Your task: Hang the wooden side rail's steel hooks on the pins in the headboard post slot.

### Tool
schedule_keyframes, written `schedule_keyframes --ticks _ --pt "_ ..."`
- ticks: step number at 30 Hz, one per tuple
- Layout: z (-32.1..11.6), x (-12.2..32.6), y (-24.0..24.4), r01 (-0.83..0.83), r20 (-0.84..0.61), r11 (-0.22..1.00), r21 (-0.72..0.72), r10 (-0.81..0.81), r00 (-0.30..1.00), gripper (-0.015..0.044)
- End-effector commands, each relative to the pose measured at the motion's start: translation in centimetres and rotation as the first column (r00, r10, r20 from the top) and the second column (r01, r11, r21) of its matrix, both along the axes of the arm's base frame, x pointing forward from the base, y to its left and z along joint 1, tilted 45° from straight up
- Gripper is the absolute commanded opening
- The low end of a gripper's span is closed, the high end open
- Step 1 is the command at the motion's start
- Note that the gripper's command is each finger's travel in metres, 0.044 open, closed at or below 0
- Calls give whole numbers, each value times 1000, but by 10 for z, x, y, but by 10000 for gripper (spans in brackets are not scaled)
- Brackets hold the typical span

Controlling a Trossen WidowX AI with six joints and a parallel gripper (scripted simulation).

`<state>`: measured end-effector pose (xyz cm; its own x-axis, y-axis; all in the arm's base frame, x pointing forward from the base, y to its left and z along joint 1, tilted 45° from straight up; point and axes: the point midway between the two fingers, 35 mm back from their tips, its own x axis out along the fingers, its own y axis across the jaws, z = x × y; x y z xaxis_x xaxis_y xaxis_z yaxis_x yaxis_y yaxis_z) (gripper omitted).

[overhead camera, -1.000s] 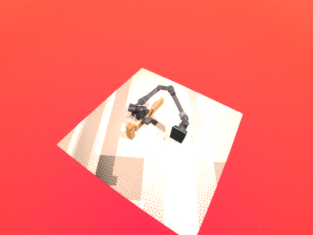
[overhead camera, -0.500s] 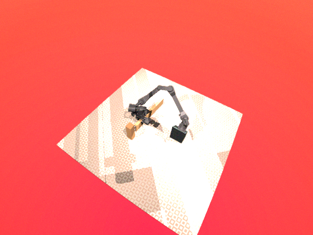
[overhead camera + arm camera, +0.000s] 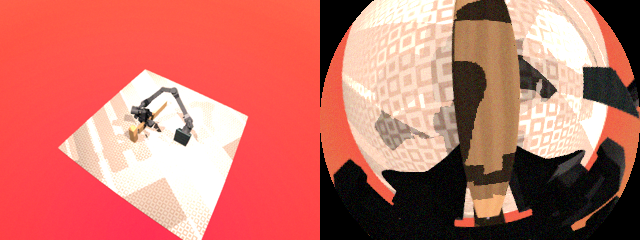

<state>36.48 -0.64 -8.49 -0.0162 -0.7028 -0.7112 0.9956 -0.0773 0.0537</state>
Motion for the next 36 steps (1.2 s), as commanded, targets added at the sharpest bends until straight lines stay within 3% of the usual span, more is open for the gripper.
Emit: schedule_keyframes --ticks 1,36 --pt "1 2 7 -11 7 1000 5 11 1000 0" --pt "-2 1 8 -11 7 1000 5 11 1000 0"
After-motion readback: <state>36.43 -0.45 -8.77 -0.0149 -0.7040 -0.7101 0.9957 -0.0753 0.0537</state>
